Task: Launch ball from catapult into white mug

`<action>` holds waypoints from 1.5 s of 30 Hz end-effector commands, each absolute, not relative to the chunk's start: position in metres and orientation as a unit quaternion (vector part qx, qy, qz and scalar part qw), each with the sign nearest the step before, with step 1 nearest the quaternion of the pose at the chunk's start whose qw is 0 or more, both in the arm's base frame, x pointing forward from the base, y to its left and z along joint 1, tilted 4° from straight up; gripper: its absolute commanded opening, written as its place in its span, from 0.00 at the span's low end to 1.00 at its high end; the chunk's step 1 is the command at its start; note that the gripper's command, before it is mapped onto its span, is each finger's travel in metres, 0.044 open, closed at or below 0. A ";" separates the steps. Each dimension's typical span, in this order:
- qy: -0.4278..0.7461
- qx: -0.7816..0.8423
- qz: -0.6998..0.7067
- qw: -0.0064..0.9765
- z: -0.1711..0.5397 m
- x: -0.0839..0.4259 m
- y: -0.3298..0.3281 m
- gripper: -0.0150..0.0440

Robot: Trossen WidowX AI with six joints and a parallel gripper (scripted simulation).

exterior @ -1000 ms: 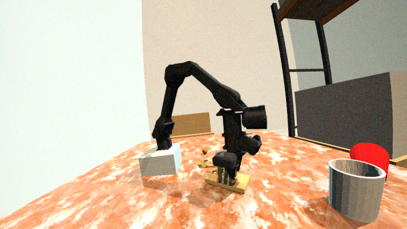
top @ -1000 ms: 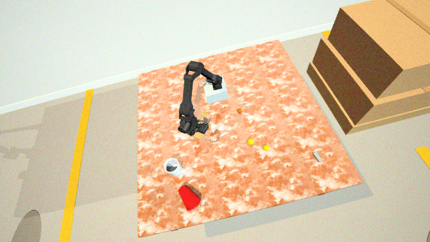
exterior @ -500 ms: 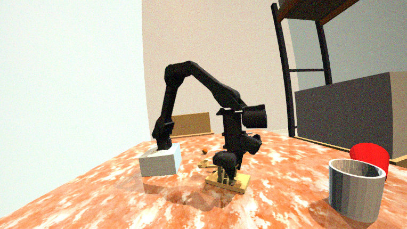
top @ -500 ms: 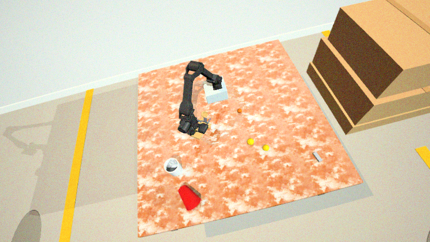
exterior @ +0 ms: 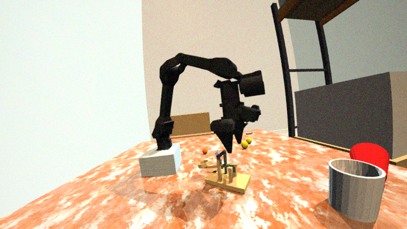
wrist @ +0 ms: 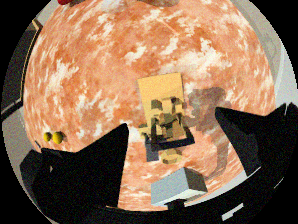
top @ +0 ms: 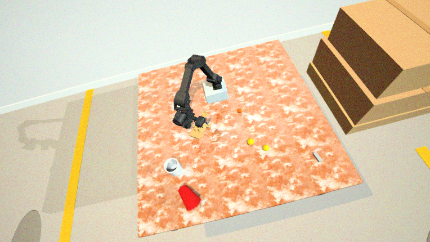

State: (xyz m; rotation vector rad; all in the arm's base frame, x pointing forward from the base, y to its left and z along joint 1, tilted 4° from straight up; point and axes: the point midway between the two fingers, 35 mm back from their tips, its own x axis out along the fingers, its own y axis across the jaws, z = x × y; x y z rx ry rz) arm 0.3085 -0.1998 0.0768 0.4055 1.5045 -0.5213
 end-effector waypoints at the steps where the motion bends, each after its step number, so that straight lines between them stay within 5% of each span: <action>1: 0.671 0.181 -0.232 0.681 0.094 0.308 -0.198 1.00; 5: 0.663 0.179 -0.234 0.688 0.134 0.305 -0.194 1.00; 11: 0.691 0.157 -0.189 0.680 0.091 0.316 -0.139 0.76; 19: 0.711 0.086 -0.104 0.691 0.052 0.304 -0.004 0.76; 29: 0.715 -0.011 -0.018 0.699 0.003 0.221 0.109 0.76; 45: 0.714 -0.034 0.003 0.699 -0.025 0.199 0.122 0.76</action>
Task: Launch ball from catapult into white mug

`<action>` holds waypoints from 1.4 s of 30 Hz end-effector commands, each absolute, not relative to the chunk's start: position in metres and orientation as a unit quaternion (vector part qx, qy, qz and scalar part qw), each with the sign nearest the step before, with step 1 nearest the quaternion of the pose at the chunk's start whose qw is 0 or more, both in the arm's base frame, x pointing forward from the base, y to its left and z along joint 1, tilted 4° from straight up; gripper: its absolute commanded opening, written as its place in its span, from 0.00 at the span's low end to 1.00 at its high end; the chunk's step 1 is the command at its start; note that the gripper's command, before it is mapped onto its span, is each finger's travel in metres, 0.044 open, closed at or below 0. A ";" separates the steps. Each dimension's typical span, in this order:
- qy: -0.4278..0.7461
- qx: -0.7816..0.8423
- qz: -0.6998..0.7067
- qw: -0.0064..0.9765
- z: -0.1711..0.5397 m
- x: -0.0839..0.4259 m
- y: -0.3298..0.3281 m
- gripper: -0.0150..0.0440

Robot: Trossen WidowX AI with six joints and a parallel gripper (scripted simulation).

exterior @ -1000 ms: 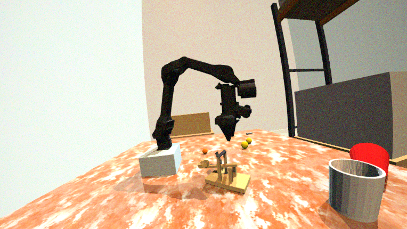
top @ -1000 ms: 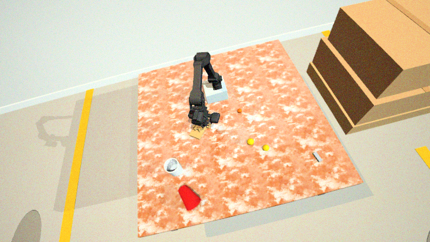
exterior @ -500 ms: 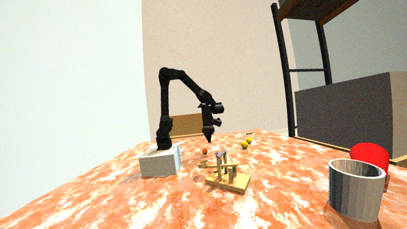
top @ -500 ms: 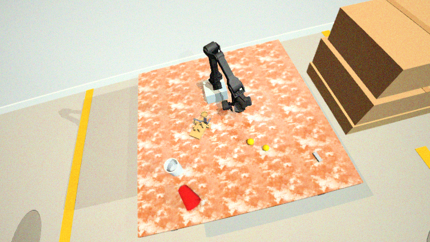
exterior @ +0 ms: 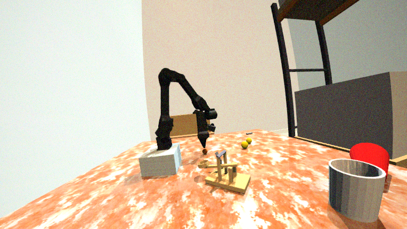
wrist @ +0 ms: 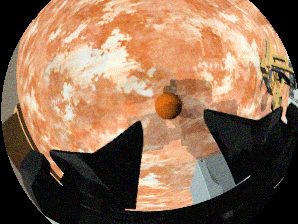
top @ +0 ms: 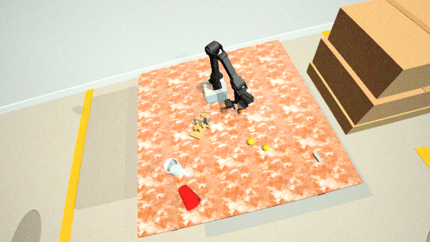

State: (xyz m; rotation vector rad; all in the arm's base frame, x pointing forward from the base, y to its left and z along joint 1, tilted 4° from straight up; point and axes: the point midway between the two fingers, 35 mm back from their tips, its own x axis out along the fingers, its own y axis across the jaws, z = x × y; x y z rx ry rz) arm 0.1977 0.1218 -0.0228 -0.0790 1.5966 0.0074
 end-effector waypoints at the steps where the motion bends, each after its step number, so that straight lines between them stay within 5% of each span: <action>1: 0.714 -0.034 0.003 0.699 -0.027 0.199 0.122 0.76; 24: 0.714 -0.034 0.003 0.699 -0.062 0.198 0.120 0.76; 30: 0.714 -0.034 0.003 0.699 -0.062 0.198 0.120 0.50; 36: 0.714 -0.034 0.003 0.699 -0.062 0.198 0.120 0.43; 40: 0.711 -0.044 0.019 0.702 -0.059 0.198 0.124 0.25; 42: 0.709 -0.051 0.030 0.703 -0.053 0.199 0.127 0.25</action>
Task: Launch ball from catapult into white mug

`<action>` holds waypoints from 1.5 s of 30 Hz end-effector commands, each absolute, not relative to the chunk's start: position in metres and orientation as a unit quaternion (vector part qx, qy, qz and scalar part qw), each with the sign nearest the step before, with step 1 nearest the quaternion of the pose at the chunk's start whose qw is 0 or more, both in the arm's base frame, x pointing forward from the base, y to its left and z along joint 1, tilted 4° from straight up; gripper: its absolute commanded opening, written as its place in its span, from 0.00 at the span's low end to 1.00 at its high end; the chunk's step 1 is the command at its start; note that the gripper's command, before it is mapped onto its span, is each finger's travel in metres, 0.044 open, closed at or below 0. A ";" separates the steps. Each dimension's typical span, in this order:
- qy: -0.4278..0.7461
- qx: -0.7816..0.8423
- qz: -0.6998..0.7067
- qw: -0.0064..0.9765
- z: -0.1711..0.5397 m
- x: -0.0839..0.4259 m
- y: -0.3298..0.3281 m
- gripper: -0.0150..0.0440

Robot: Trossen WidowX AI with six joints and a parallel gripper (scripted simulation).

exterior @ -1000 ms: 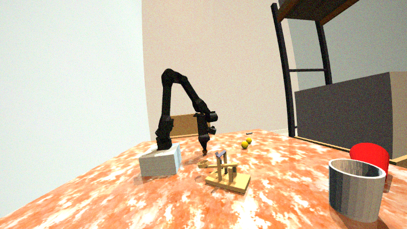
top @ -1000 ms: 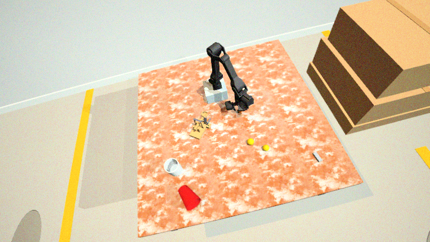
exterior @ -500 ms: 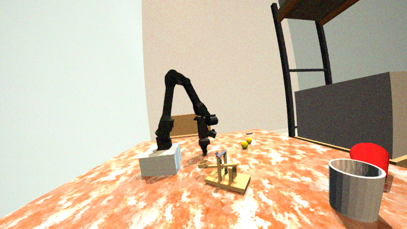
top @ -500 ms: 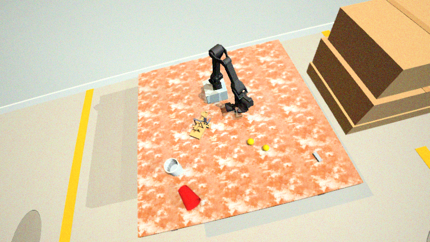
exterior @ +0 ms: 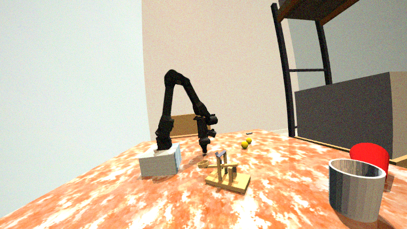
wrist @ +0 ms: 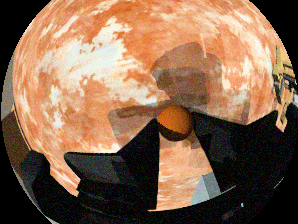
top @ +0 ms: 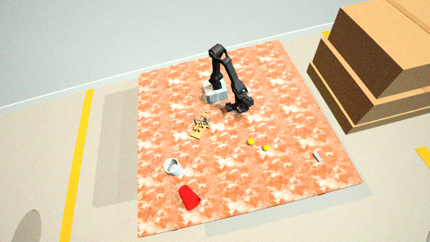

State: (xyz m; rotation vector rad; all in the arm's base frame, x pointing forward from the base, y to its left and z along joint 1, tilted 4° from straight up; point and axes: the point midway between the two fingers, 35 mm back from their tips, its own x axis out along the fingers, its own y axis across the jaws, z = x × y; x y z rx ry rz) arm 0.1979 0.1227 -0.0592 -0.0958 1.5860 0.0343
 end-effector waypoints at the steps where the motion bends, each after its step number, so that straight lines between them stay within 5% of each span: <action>1: 0.709 -0.050 0.029 0.703 -0.050 0.200 0.128 0.25; 21: 0.714 -0.034 0.004 0.699 0.064 0.192 0.130 0.25; 45: 0.743 0.033 -0.086 0.663 0.057 0.222 0.058 0.25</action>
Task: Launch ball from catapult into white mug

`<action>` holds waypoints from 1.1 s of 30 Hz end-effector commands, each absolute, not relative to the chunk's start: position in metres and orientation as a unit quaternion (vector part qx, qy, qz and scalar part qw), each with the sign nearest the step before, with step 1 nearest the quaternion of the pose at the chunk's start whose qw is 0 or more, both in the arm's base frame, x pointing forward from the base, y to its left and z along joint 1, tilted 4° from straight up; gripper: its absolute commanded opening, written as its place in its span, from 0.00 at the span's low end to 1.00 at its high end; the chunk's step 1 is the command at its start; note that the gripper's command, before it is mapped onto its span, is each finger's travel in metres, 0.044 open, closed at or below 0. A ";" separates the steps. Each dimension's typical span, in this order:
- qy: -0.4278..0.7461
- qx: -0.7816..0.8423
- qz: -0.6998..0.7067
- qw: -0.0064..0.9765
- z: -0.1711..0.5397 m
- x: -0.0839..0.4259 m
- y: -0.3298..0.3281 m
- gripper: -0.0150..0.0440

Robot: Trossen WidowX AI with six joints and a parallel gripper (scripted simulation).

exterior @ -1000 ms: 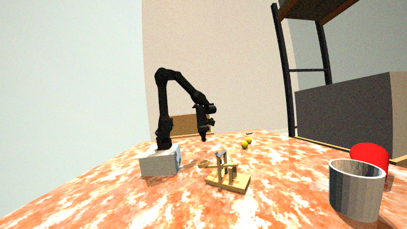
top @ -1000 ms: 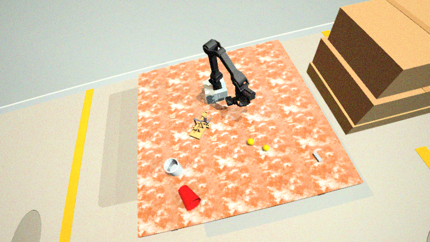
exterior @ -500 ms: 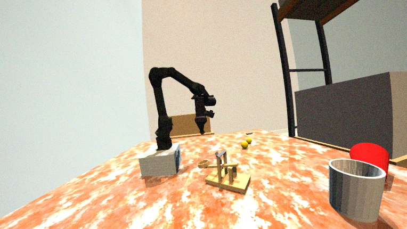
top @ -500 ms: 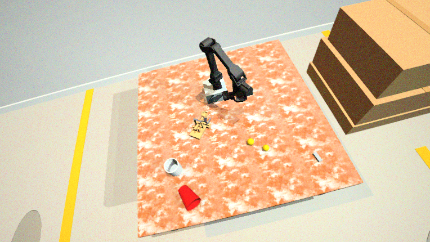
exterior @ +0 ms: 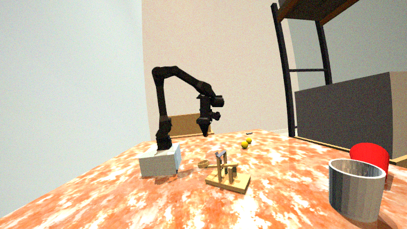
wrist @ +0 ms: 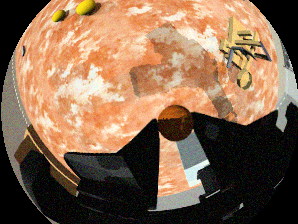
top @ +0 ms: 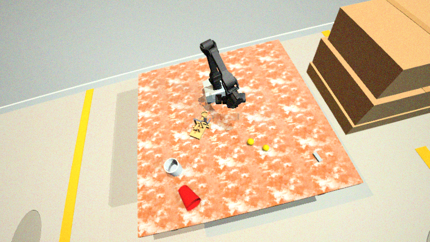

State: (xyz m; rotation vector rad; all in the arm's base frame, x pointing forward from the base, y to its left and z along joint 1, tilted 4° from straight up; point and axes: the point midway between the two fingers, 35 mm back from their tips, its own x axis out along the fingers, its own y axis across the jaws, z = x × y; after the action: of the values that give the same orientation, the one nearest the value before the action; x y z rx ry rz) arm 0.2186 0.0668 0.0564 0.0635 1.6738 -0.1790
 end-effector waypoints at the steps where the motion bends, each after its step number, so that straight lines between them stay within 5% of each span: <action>1: 0.744 0.036 -0.089 0.661 0.056 0.224 0.054 0.25; 33: 0.777 0.154 -0.172 0.585 0.045 0.223 -0.074 0.25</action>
State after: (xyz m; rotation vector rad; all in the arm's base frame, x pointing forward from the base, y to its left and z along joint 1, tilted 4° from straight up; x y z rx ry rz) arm 0.2243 -0.0644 0.0443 0.3472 1.8060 -0.3925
